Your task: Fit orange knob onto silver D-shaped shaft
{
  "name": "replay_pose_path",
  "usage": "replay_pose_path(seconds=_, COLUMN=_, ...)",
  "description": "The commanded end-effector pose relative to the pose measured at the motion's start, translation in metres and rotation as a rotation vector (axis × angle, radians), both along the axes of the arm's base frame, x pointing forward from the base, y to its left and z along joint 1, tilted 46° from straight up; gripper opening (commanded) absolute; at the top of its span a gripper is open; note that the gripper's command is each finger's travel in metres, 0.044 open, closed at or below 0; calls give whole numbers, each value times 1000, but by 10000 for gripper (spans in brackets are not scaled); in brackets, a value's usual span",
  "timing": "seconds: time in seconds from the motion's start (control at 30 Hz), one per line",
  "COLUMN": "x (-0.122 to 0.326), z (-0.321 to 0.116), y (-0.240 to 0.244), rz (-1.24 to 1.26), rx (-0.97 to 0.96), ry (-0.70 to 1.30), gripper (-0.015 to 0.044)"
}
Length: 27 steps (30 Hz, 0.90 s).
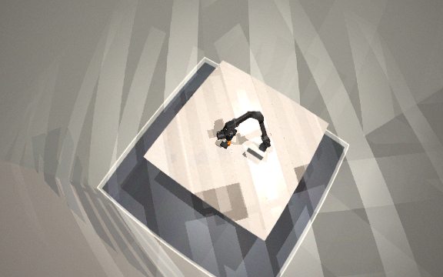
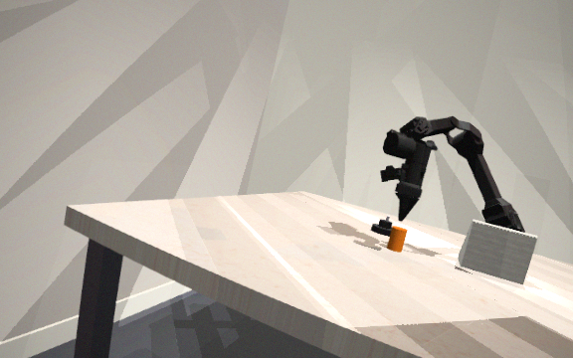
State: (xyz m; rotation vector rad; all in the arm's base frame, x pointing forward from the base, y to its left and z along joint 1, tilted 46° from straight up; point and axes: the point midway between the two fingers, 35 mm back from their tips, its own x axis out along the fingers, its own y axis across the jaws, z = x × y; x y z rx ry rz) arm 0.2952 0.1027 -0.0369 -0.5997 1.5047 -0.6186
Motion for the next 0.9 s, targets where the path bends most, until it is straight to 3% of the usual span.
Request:
replay_pose_path(seconds=0.0, x=-2, z=7, y=4, rz=-16, rx=-3, ry=7, gripper=440)
replay_pose_path(seconds=0.87, x=-2, z=-24, y=-26, rz=-16, rx=-3, ry=6, gripper=440)
